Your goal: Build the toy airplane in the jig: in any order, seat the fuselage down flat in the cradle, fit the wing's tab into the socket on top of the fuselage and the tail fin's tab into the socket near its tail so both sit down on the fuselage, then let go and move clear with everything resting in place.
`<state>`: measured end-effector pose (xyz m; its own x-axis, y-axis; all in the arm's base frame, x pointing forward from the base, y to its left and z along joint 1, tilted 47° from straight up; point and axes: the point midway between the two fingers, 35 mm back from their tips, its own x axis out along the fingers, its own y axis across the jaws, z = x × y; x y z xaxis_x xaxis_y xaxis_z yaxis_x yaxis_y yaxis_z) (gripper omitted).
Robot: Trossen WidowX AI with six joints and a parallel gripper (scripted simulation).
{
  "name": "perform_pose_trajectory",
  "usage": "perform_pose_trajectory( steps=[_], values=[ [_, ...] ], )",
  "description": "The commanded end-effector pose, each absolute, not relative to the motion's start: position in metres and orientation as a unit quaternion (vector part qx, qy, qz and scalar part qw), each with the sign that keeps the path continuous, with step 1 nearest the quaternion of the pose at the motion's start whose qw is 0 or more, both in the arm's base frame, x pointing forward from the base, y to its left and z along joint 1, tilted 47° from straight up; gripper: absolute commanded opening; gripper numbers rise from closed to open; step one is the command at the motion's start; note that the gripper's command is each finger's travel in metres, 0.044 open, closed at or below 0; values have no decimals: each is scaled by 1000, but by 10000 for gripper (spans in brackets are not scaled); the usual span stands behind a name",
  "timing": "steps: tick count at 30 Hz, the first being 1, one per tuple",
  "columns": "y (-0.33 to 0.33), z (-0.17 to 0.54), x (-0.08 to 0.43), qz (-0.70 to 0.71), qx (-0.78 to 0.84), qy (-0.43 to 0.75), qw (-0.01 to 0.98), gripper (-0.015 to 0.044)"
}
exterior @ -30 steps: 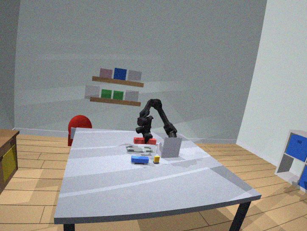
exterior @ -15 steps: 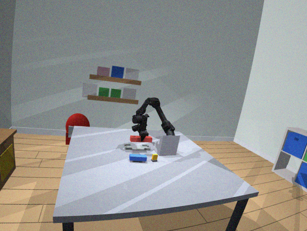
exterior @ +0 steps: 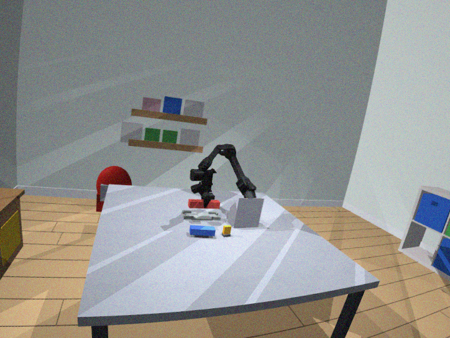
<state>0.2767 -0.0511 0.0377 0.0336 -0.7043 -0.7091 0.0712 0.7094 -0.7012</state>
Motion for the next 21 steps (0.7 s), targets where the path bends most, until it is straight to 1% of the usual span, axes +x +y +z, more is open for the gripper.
perform_pose_trajectory(
  steps=[1,21],
  values=[
    [-60,44,277,-286,-253,629,677,0],
    [-117,68,265,-290,-270,627,671,0]
  ],
)
